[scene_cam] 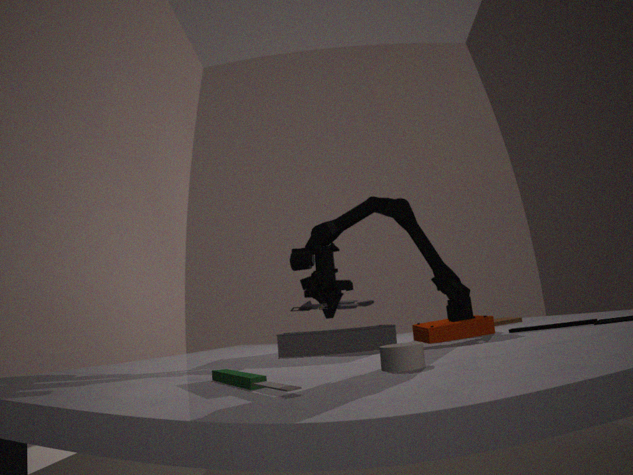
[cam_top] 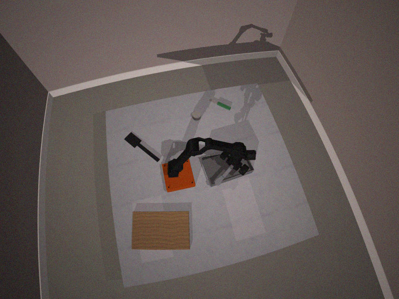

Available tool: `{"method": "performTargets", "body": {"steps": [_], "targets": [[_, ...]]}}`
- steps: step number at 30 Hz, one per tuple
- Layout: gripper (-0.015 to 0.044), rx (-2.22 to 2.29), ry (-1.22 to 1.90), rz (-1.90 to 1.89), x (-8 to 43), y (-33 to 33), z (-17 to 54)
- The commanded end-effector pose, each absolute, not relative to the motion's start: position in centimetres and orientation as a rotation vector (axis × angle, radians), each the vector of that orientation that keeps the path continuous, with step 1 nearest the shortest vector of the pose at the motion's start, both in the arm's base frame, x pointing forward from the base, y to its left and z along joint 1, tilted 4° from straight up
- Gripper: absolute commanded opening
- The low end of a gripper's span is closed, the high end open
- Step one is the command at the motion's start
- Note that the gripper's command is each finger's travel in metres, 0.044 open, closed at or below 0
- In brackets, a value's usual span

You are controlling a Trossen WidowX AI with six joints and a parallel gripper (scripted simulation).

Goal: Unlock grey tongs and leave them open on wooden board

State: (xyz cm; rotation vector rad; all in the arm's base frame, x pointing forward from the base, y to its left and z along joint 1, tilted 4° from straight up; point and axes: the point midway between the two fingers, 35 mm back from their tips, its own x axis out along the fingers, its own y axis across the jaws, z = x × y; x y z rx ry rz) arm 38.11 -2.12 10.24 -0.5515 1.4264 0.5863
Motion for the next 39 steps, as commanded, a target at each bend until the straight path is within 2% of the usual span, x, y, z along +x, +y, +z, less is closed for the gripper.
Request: {"method": "performTargets", "body": {"steps": [1, 20, 39], "targets": [[-0.015, -0.42, 1.46, 0.462, 38.1, -3.4, 10.1], [-0.015, 0.23, 1.515, -0.159, 37.4, -9.3, 9.4], [-0.015, 0.874, 1.379, -0.783, 35.8, -15.1, 8.7]]}}
